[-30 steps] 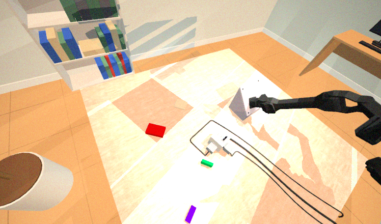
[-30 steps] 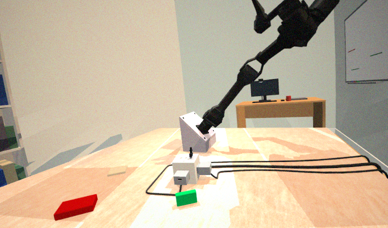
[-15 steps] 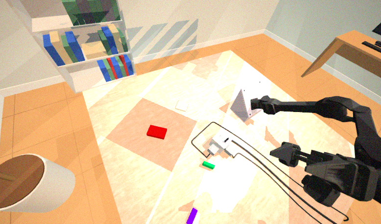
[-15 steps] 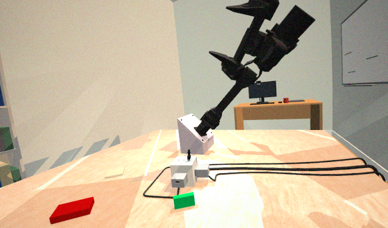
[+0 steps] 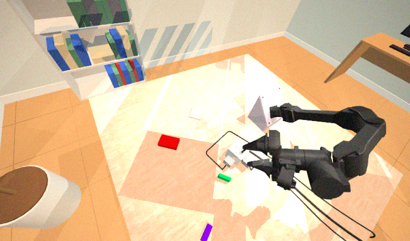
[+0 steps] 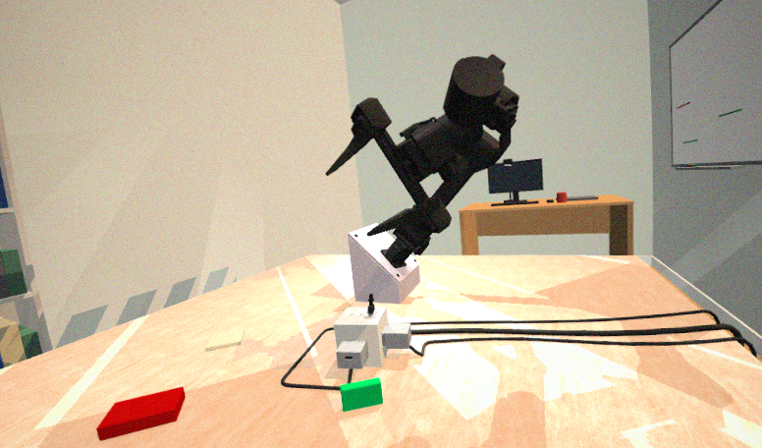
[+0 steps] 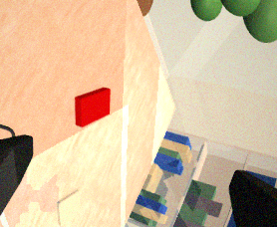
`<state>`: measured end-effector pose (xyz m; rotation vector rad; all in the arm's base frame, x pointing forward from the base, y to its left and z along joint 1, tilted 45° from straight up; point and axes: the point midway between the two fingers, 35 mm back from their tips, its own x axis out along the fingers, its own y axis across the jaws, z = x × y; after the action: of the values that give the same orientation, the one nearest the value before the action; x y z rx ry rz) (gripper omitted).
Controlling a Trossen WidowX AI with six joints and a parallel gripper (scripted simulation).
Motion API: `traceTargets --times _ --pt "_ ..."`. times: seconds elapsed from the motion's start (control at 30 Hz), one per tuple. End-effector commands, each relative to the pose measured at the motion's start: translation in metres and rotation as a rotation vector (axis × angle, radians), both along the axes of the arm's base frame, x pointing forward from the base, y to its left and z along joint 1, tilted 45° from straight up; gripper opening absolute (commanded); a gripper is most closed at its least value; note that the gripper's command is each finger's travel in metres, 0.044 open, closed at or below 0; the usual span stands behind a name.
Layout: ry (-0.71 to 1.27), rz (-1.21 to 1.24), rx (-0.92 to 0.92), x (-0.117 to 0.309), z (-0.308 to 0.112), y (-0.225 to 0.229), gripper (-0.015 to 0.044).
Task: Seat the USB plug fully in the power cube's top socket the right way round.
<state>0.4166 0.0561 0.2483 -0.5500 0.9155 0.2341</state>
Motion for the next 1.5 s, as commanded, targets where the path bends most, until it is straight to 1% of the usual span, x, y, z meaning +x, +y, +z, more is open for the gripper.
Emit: traceTargets --times 0.0,0.17,0.3,0.37,0.43,1.03,1.47 --pt "0.335 -0.371 0.415 -0.030 -0.072 0.002 0.0440" --pt "0.639 -0.769 0.699 -0.061 -0.109 0.008 0.0440" --pt "0.939 -1.200 0.897 -0.089 -0.128 0.014 0.0440" --pt "1.105 -1.449 0.971 -0.102 -0.133 0.017 0.0440" --pt "1.198 -1.591 1.001 -0.108 -0.135 0.018 0.0440" --pt "1.210 -1.609 1.004 -0.111 -0.138 0.015 0.0440" --pt "1.210 -1.609 1.005 -0.112 -0.145 0.022 0.0440"
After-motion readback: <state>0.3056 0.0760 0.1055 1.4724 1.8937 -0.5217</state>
